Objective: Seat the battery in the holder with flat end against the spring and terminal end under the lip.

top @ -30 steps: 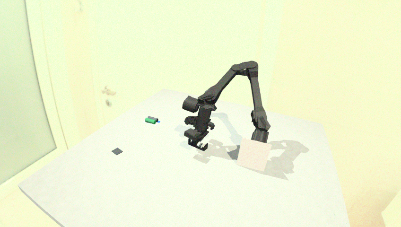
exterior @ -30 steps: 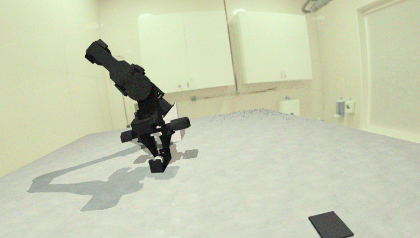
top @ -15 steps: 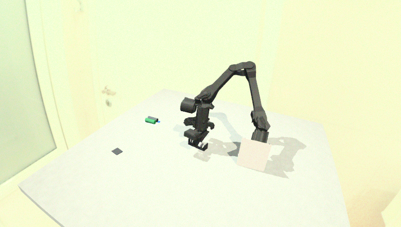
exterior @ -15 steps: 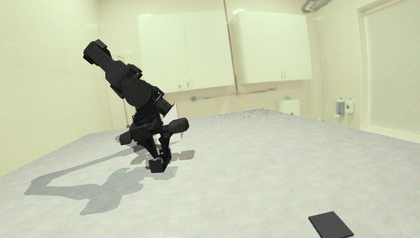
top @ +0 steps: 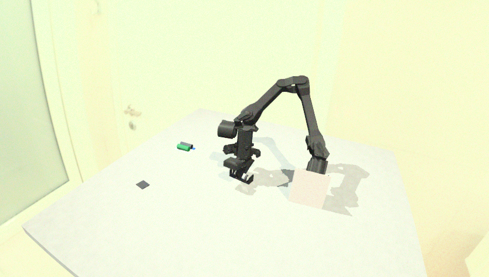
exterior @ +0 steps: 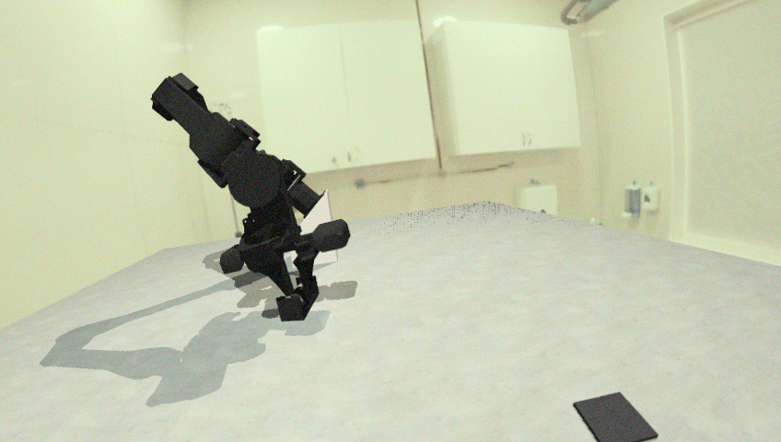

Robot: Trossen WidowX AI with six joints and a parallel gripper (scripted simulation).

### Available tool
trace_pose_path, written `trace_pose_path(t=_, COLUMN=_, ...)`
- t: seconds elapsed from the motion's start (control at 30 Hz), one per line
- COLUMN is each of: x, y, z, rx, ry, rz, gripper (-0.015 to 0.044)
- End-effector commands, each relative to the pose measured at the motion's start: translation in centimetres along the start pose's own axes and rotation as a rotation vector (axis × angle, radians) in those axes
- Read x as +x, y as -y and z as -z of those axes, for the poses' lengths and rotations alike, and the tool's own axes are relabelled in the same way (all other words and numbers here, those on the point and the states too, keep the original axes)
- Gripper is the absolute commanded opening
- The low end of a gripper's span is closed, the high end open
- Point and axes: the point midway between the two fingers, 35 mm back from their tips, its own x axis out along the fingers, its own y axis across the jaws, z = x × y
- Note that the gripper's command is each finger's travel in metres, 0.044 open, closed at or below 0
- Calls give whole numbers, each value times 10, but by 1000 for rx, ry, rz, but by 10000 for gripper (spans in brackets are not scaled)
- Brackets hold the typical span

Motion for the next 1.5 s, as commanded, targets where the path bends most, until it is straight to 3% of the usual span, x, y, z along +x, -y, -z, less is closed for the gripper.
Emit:
trace_pose_path(t=0.0, x=1, y=1, z=0, rx=-4, ry=-14, rz=2, gripper=77)
trace_pose_path(t=0.9, x=-1, y=1, z=-12, rx=-1, ry=-11, rz=1, gripper=77)
trace_pose_path(t=1.03, x=-1, y=1, z=-12, rx=-1, ry=-11, rz=1, gripper=179)
trace_pose_path(t=1.47, x=-15, y=-1, z=-10, rx=0, ry=-13, rz=0, gripper=179)
